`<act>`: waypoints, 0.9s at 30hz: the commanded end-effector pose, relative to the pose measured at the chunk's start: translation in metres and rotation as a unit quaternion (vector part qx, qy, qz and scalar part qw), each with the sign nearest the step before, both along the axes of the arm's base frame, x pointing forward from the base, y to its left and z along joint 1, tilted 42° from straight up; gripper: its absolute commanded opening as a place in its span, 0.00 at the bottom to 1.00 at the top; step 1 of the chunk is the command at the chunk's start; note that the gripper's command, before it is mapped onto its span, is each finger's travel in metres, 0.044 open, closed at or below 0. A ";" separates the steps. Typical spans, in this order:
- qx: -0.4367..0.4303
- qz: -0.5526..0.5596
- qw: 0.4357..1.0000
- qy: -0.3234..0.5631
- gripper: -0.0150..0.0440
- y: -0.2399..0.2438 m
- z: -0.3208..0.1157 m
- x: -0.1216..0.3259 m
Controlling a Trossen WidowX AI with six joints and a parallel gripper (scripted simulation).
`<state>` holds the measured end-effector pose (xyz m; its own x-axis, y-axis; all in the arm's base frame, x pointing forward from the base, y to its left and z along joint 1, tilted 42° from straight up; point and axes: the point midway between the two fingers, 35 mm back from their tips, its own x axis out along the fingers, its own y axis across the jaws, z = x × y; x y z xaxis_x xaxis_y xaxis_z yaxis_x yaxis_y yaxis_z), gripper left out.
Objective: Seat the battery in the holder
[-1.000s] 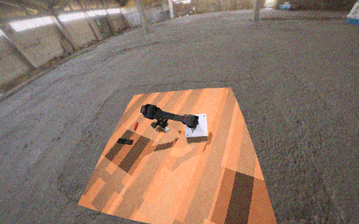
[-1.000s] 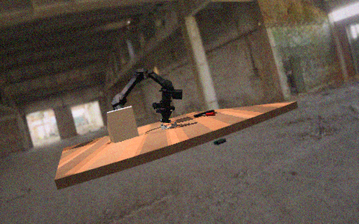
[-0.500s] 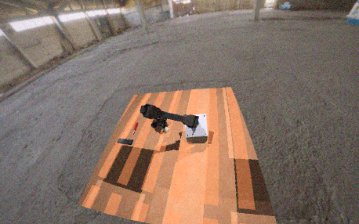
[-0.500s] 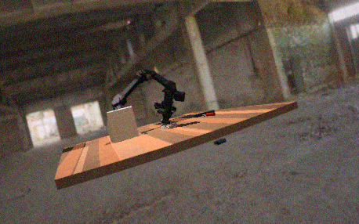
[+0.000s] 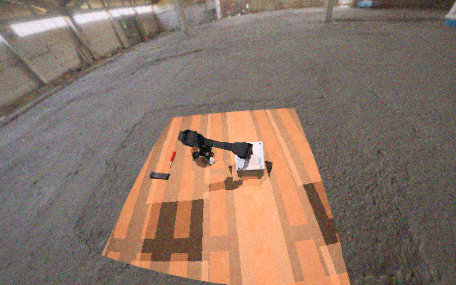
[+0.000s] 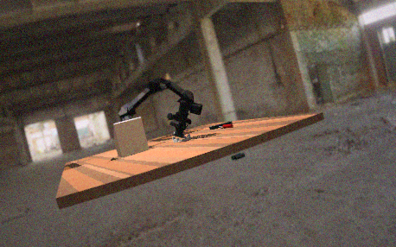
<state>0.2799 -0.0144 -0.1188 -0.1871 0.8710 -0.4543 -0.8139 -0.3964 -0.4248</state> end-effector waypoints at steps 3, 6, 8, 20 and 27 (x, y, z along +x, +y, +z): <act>0.014 0.003 1.000 0.010 0.39 0.001 -0.003 0.000; 0.020 0.005 1.000 0.015 0.39 0.002 -0.004 0.001; 0.023 0.006 1.000 0.017 0.39 0.002 -0.005 0.001; 0.023 0.006 1.000 0.017 0.39 -0.001 -0.009 0.005; 0.022 0.006 1.000 0.017 0.39 -0.004 -0.011 0.008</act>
